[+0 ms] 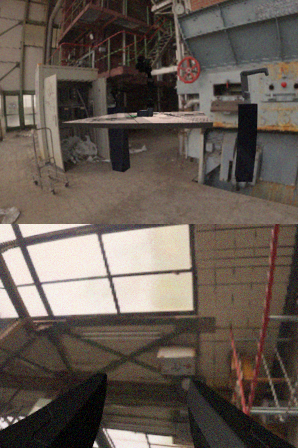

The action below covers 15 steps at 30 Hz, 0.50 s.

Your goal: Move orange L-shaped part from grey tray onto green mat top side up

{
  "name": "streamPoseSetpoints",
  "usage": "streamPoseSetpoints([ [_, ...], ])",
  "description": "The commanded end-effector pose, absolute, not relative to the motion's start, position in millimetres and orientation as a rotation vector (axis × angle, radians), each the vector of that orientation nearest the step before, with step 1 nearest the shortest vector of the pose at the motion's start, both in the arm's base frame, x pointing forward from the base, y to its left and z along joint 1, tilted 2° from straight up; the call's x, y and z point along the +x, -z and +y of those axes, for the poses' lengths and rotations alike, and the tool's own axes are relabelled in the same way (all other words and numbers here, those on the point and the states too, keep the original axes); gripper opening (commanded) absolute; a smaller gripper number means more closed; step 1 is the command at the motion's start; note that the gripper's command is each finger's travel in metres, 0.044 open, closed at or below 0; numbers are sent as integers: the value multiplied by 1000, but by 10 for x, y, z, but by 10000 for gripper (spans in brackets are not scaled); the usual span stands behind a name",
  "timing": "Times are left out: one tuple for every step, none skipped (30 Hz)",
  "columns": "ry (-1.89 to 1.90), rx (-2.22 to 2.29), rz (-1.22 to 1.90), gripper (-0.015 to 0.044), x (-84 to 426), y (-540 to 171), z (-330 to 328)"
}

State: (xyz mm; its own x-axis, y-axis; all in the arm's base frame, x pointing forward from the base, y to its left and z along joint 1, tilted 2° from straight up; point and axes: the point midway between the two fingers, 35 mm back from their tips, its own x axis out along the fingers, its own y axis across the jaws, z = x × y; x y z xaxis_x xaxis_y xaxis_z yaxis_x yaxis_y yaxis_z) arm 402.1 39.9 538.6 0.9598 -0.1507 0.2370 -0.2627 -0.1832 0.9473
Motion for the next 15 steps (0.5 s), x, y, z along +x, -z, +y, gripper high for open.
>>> streamPoseSetpoints([
  [69,1513,-43,180,4268,-4662,603],
  [104,1444,29,180,4300,-4474,649],
  [135,1374,103,180,4320,-4281,693],
  [164,1303,178,180,4329,-4086,735],
  [188,1231,255,180,4325,-3889,774],
  [209,1159,332,180,4309,-3692,809],
  [226,1087,411,180,4279,-3497,842],
  [239,1012,491,180,4233,-3305,868],
  [249,939,572,180,4179,-3115,895],
  [256,866,654,180,4113,-2931,918],
  [259,794,736,180,4035,-2755,937],
  [258,723,818,180,3946,-2588,953],
  [255,654,899,180,3848,-2430,965],
  [247,586,981,180,3741,-2282,974],
  [237,519,1063,180,3626,-2144,980],
])
